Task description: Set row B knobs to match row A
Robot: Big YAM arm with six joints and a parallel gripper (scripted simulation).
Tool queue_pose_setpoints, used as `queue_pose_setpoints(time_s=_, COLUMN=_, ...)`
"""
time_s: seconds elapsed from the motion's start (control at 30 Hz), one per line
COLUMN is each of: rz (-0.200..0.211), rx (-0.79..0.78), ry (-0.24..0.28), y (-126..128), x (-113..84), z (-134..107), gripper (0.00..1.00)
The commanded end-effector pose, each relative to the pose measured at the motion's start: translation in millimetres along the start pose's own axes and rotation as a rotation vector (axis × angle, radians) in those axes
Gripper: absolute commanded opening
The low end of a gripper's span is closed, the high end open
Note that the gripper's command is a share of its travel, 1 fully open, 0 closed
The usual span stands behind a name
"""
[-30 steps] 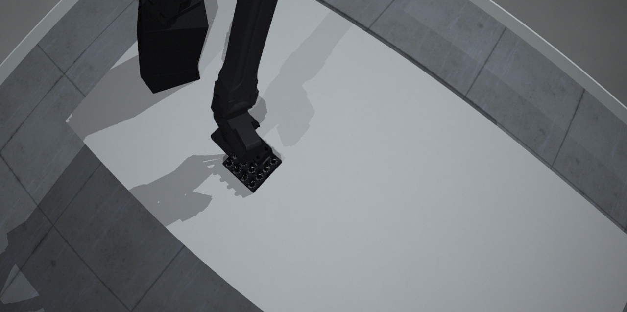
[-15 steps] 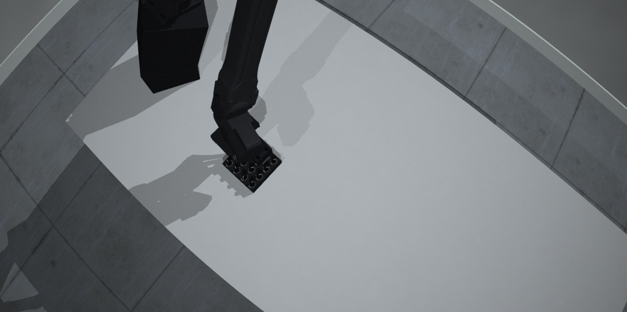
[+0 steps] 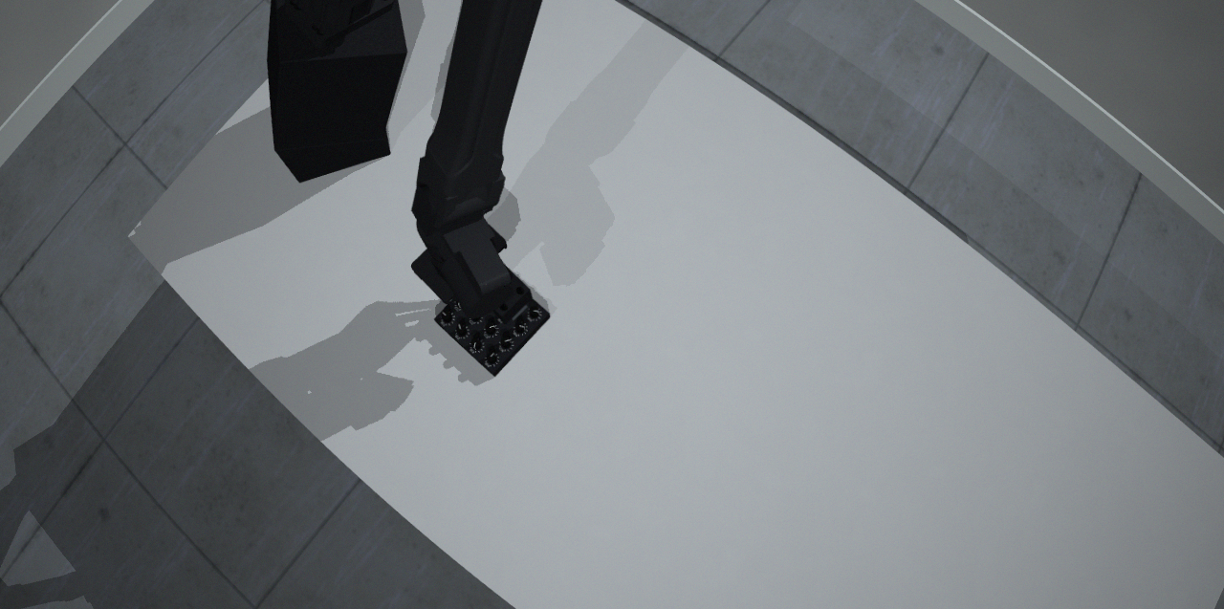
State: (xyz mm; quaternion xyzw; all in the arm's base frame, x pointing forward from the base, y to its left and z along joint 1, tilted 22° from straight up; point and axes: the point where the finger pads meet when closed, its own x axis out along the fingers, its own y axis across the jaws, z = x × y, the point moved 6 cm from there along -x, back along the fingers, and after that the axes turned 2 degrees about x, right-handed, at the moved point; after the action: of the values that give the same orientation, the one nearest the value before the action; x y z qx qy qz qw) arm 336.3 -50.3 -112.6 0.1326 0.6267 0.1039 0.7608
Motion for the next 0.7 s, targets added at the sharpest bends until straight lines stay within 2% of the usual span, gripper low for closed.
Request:
queue_pose_setpoints(time_s=0.0, rz=-0.006, rx=0.002, ry=-0.005, y=-6.7, x=0.9, z=2.8, gripper=0.18)
queue_pose_setpoints(time_s=0.37, rz=-0.007, rx=-0.001, ry=-0.011, y=-6.2, x=1.6, z=4.4, gripper=0.18)
queue_pose_setpoints(time_s=0.67, rz=-0.005, rx=-0.006, ry=-0.012, y=-0.1, x=9.8, z=6.9, gripper=0.18)
